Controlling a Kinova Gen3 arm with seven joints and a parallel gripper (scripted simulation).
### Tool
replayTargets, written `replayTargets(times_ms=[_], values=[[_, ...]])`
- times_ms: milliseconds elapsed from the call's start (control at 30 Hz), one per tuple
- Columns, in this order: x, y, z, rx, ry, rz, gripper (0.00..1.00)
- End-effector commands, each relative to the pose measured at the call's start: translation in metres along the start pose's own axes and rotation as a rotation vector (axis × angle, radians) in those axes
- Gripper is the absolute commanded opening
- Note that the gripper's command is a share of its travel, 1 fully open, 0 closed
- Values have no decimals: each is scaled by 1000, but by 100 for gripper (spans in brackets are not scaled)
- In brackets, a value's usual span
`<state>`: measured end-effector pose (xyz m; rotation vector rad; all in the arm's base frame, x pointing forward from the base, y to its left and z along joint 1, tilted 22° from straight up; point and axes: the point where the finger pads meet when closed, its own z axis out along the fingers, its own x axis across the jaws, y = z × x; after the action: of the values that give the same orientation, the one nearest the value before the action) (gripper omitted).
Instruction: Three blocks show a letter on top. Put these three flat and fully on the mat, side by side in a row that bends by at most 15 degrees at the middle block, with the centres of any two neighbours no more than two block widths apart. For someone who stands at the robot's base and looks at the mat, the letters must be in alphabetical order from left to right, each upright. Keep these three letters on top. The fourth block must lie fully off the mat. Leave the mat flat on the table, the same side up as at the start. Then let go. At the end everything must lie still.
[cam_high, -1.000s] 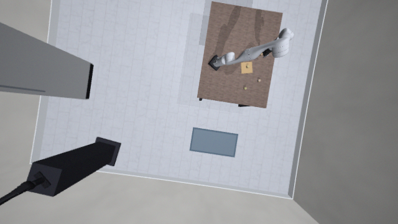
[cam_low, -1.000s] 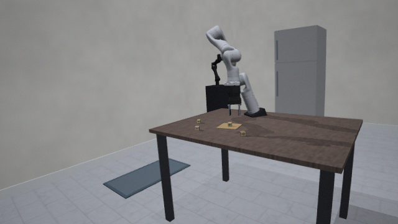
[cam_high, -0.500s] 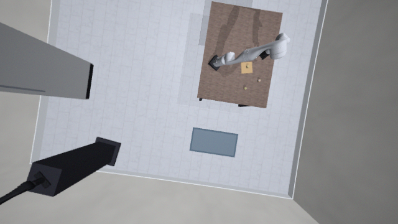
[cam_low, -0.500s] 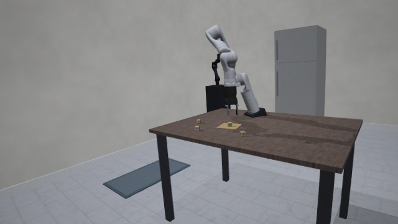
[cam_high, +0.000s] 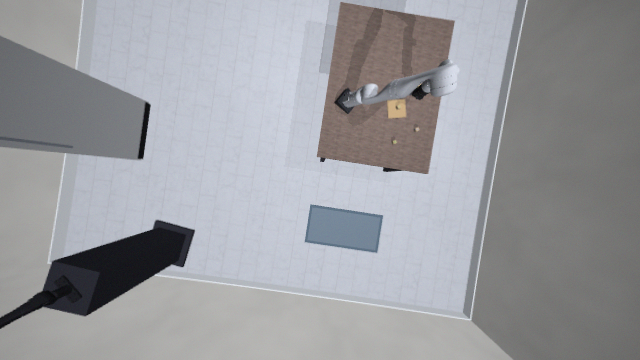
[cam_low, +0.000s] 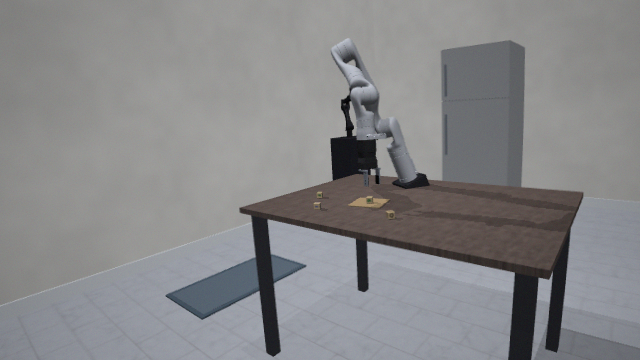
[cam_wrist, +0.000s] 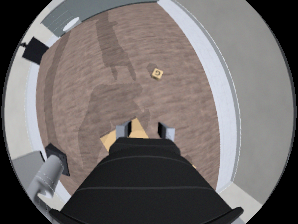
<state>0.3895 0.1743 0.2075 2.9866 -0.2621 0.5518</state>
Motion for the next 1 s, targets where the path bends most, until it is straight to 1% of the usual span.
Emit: replayTargets(times_ms=[0,433,500,967], values=[[-2,8,0,8,0,-68,100],[-21,39,5,-1,4,-402,100],[-21,39,5,-1,4,-402,100],[-36,64,10,-15,-1,-643,100]])
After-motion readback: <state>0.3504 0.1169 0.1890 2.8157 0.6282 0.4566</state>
